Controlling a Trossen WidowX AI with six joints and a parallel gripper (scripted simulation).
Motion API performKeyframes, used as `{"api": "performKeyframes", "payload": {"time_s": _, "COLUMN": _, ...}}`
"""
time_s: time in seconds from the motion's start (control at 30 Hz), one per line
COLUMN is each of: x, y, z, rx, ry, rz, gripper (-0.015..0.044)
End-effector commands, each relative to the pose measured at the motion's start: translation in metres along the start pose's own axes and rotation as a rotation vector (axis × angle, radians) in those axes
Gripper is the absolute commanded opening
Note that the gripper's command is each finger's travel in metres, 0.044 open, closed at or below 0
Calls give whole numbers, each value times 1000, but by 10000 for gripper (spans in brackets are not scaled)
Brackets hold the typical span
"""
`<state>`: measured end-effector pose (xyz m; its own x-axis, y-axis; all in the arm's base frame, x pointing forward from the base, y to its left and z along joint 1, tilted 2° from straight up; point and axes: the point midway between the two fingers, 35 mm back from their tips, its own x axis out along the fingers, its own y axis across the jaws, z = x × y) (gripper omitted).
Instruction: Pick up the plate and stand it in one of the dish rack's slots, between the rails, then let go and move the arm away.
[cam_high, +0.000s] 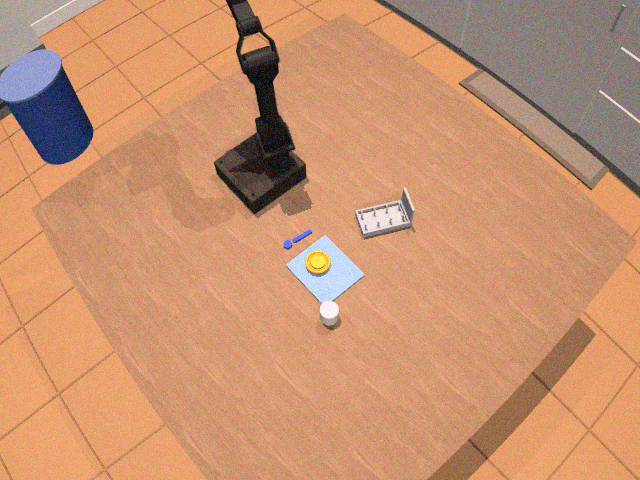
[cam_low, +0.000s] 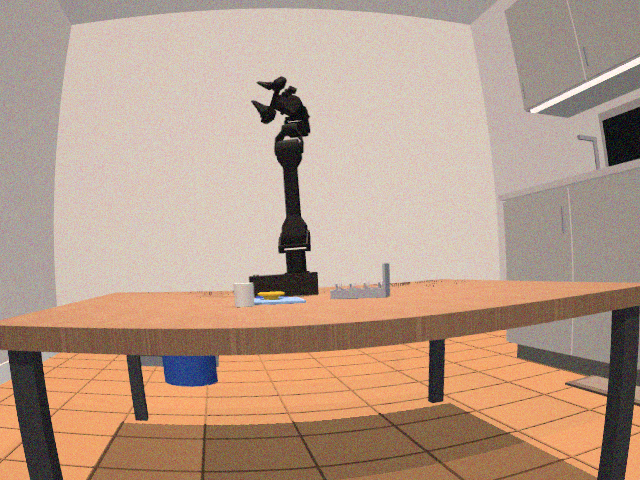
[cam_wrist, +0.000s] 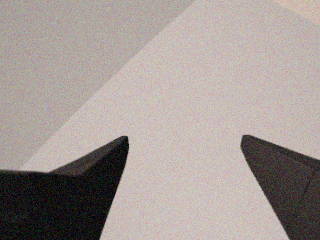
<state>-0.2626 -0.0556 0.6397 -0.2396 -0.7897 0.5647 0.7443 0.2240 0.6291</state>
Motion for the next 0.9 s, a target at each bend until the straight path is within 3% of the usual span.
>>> {"api": "performKeyframes", "payload": {"time_s": 0.0, "x": -1, "y": 0, "z": 0, "rx": -2, "ry": -3, "rz": -2, "gripper": 400}}
{"api": "performKeyframes", "payload": {"time_s": 0.57, "x": -62, "y": 1, "z": 57, "rx": -187, "ry": -259, "rz": -176, "gripper": 400}}
{"api": "performKeyframes", "payload": {"time_s": 0.87, "x": -124, "y": 0, "z": 103, "rx": -310, "ry": -481, "rz": -307, "gripper": 400}}
